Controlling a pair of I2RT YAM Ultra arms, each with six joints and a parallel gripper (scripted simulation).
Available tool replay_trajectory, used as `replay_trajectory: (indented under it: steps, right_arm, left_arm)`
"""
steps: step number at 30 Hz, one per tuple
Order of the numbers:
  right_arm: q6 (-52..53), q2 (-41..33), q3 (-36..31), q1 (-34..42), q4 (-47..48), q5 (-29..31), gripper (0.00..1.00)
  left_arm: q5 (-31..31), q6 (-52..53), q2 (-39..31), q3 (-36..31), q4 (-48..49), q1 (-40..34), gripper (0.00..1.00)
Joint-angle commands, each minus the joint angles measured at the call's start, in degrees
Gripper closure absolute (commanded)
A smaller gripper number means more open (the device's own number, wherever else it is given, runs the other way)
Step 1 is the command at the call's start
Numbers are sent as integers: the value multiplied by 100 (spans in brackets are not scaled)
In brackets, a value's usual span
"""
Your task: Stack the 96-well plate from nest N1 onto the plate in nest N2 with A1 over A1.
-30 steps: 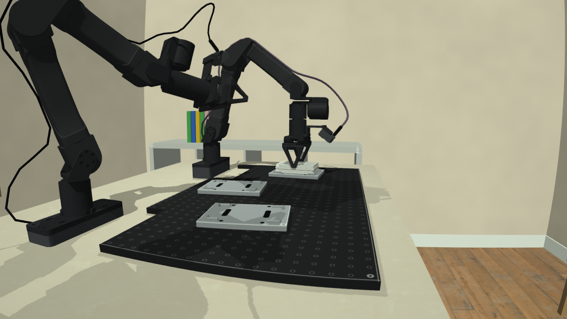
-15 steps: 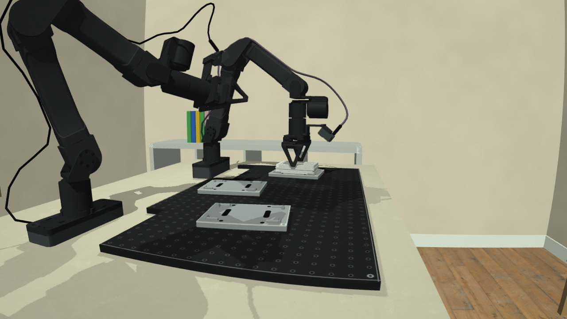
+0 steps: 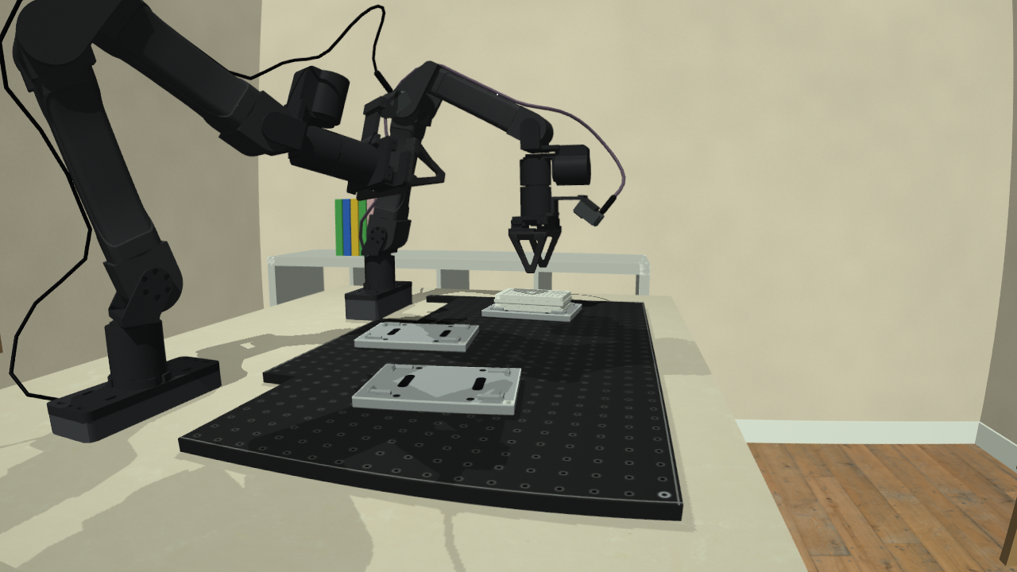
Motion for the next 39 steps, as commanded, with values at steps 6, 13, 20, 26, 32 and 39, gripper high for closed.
replay_trajectory:
  steps: [6, 13, 20, 26, 32, 39]
  right_arm:
    - [26, -32, 42, 18, 54, 60, 0]
    - [26, -32, 42, 18, 54, 60, 0]
    - [26, -32, 42, 18, 54, 60, 0]
    - [26, -32, 42, 18, 54, 60, 0]
    - [26, -32, 42, 18, 54, 60, 0]
    - [26, -32, 42, 18, 54, 60, 0]
  left_arm:
    - [-9, -2, -250, 1018, -1240, 14, 0]
    - [19, -14, -267, 972, -1110, 34, 0]
    - [121, -96, -786, 311, 15, 64, 0]
    - [210, -189, -2035, -1201, 1434, 118, 0]
    - [247, -259, -2808, -2147, 2288, 130, 0]
    - [276, -352, -3728, -3331, 3291, 163, 0]
